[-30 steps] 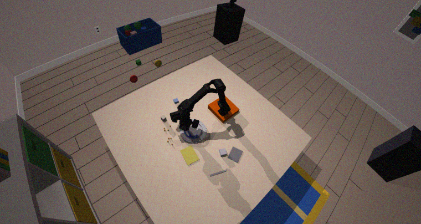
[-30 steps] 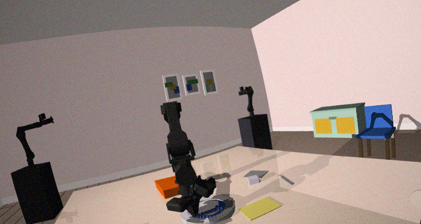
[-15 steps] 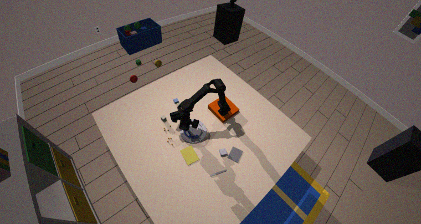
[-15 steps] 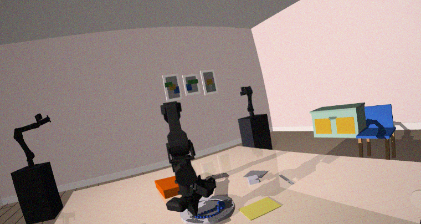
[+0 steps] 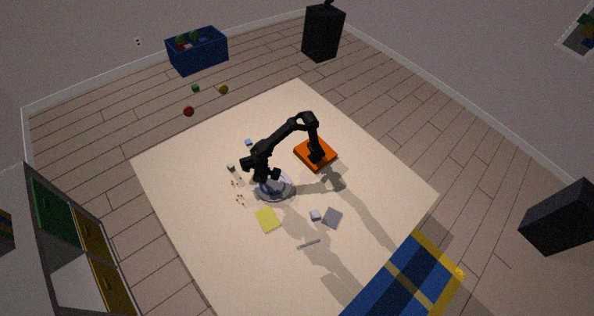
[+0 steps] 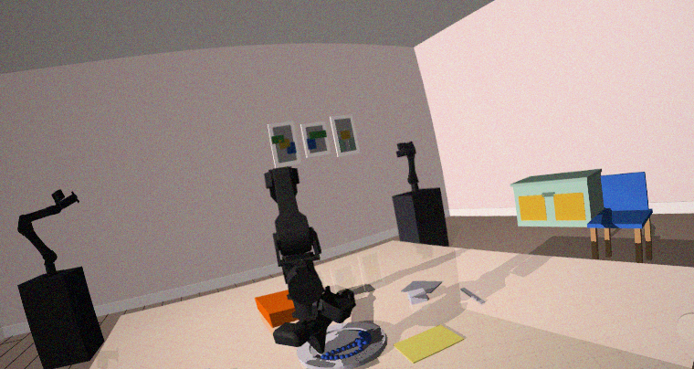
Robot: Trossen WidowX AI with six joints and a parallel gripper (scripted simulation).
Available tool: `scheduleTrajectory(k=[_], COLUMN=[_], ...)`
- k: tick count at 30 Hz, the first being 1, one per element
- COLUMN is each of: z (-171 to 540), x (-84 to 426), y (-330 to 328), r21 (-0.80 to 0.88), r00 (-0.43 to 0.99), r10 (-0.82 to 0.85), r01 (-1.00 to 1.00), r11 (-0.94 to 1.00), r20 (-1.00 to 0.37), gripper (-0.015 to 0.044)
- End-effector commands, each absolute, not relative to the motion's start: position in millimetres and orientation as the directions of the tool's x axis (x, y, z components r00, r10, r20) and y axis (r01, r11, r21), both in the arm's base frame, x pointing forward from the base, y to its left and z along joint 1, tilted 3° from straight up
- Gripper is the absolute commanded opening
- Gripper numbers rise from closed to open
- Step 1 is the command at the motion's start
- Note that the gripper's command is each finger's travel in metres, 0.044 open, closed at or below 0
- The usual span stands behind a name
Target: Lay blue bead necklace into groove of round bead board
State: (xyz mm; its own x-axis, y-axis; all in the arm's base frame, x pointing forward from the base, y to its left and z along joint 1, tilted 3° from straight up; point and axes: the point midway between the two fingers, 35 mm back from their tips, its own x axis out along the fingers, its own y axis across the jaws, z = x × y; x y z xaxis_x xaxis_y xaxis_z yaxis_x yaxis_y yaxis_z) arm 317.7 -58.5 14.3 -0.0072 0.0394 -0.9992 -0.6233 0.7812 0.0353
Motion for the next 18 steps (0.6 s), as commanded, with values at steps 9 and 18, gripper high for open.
scheduleTrajectory(k=[9,18], z=[6.2,8.6], x=[317.2,318.0], y=[-60.6,-61.1], r21=[0.035,0.027], r00=[-0.004,0.003], r10=[0.042,0.037], r01=[-0.628,-0.623], r11=[0.778,0.782], r20=[-0.999,-0.999], gripper=[0.0000,0.0105])
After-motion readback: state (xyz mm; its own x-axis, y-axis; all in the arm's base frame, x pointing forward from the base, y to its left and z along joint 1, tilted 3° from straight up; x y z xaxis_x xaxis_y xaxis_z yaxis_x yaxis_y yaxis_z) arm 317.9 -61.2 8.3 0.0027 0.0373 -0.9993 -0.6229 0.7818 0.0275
